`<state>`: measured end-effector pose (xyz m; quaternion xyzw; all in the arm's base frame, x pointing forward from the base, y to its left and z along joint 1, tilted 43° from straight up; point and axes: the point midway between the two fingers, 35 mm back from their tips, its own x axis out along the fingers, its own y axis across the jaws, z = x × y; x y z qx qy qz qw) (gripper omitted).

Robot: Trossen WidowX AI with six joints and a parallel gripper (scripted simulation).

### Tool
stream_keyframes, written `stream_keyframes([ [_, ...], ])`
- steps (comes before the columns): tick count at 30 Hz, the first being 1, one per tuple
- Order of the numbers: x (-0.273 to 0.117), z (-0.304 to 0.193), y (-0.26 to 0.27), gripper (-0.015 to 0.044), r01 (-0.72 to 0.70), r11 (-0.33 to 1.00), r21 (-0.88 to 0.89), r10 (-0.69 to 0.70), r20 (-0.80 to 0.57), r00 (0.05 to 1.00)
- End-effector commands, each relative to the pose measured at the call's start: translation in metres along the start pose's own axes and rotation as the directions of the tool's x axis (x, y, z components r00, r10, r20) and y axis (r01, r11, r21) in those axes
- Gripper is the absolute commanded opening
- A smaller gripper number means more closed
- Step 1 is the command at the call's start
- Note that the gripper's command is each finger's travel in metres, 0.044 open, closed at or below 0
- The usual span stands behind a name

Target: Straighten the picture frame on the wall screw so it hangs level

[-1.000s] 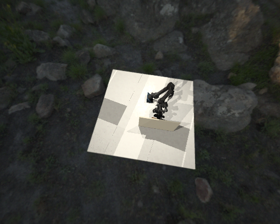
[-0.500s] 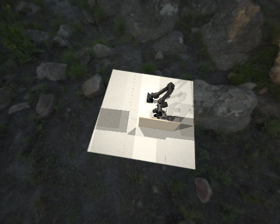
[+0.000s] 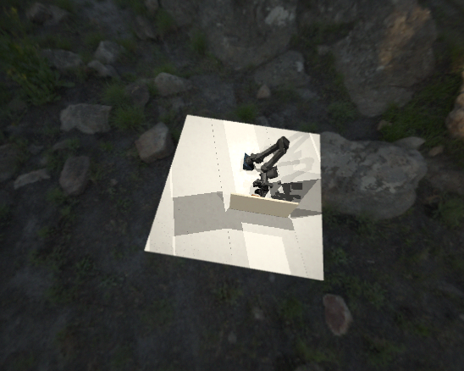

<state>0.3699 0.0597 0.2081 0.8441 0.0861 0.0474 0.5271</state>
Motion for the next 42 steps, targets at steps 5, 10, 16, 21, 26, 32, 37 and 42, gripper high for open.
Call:
stream_keyframes([
  [5,-0.0001,-0.0001,0.0002,0.0,0.0,1.0,0.0,0.0,-0.001,1.0],
  [10,0.0,0.0,-0.0006,0.0,0.0,1.0,0.005,0.0,0.0,1.0],
  [16,0.0,0.0,-0.0006,0.0,0.0,1.0,0.017,0.0,0.0,1.0],
  [21,-0.0001,0.0001,-0.0009,0.0,0.0,0.997,0.079,0.0,0.0,1.0],
  [26,-0.0001,0.0001,-0.0011,0.0,0.0,0.995,0.105,0.0,0.0,1.0],
  [32,-0.0001,0.0002,-0.0013,0.0,0.0,0.991,0.136,0.0,0.0,1.0],
  [37,-0.0001,0.0002,-0.0014,0.0,0.0,0.987,0.159,0.0,0.0,1.0],
  [42,-0.0002,0.0002,-0.0016,0.0,0.0,0.982,0.187,0.0,0.0,1.0],
])
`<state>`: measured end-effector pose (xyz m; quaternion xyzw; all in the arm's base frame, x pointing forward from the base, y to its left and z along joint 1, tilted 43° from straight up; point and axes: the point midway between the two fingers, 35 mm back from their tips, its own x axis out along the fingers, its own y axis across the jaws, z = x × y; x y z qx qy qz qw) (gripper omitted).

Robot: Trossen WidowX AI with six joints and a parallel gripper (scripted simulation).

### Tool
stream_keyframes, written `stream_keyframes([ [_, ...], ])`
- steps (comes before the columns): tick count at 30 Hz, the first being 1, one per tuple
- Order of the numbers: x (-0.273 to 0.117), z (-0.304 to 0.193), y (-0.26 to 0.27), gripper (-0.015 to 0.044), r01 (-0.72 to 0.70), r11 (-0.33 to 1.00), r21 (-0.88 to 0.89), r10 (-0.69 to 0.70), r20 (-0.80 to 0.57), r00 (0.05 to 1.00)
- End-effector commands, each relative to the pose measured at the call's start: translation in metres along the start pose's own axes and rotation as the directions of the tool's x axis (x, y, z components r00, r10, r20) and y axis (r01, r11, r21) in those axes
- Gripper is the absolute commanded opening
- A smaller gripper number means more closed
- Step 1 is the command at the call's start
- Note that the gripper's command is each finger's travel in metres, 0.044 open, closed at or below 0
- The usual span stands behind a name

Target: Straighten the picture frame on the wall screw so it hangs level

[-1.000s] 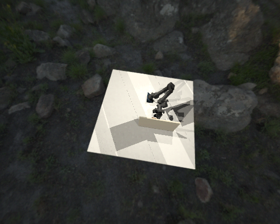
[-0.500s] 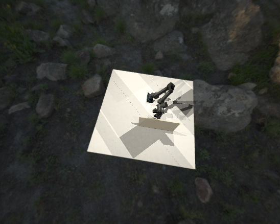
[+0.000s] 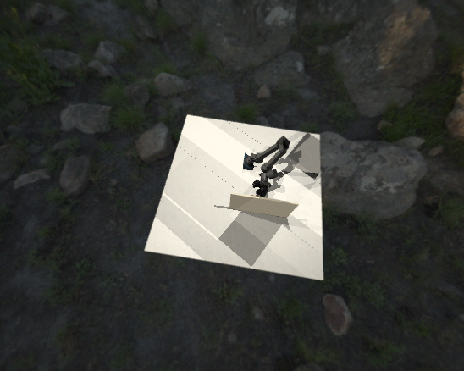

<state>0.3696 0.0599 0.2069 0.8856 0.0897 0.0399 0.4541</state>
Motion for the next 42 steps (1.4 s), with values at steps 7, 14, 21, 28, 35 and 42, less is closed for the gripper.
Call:
stream_keyframes([
  [7,0.0,0.0,-0.001,0.0,0.0,0.998,0.056,0.0,-0.001,1.0],
  [14,0.0,0.0,-0.001,0.0,0.0,0.996,0.088,0.0,-0.001,1.0],
  [21,0.0,0.0,-0.001,0.0,0.0,0.992,0.124,0.0,-0.001,1.0],
  [28,0.0,0.0,-0.001,0.0105,0.0,0.992,0.126,0.0,0.0,1.0],
  [35,0.0,0.0,-0.001,0.026,0.0,0.992,0.126,0.0,0.0,1.0],
  [42,-0.027,-0.004,0.005,0.026,0.001,0.999,0.053,-0.001,0.001,1.0],
])
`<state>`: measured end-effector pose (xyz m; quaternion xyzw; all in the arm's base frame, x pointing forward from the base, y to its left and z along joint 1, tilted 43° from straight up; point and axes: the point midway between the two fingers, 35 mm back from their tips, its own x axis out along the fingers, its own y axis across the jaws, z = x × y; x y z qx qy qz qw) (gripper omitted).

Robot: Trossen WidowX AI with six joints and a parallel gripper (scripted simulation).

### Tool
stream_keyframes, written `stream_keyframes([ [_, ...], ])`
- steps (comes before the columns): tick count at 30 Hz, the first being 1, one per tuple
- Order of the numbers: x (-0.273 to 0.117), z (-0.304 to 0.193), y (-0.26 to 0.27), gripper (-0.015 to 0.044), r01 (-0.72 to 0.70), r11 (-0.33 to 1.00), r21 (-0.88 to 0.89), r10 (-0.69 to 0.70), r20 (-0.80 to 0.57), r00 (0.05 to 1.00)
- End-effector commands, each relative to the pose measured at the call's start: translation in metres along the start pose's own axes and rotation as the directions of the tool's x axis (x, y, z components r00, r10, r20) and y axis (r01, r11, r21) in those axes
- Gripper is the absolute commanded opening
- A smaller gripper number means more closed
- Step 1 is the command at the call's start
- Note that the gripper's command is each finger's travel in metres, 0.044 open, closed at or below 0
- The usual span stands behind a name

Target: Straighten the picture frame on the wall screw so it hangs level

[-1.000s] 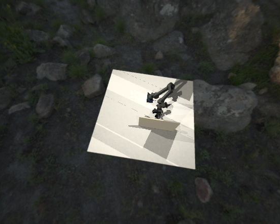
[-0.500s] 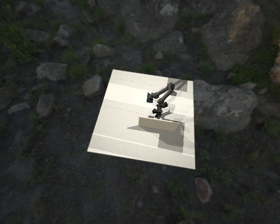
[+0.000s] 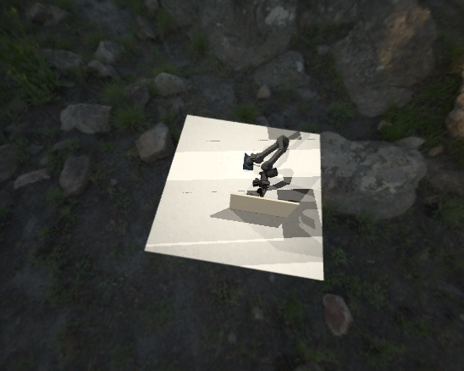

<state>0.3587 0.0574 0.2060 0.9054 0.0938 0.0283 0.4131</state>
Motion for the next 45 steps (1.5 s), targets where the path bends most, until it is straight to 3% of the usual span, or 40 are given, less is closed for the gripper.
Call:
stream_keyframes([
  [1,-0.023,-0.005,0.006,0.026,-0.01,0.998,-0.06,0.01,-0.01,1.0],
  [9,-0.08,-0.002,0.0,0.026,-0.009,0.974,-0.228,0.008,-0.006,1.0],
  [13,-0.088,0.001,-0.003,0.026,-0.009,0.966,-0.257,0.008,-0.006,1.0],
  [21,-0.108,-0.007,0.052,0.026,-0.005,0.917,-0.398,0.004,-0.002,1.0],
  [45,-0.109,-0.007,0.054,0.026,-0.004,0.915,-0.402,0.004,-0.002,1.0],
])
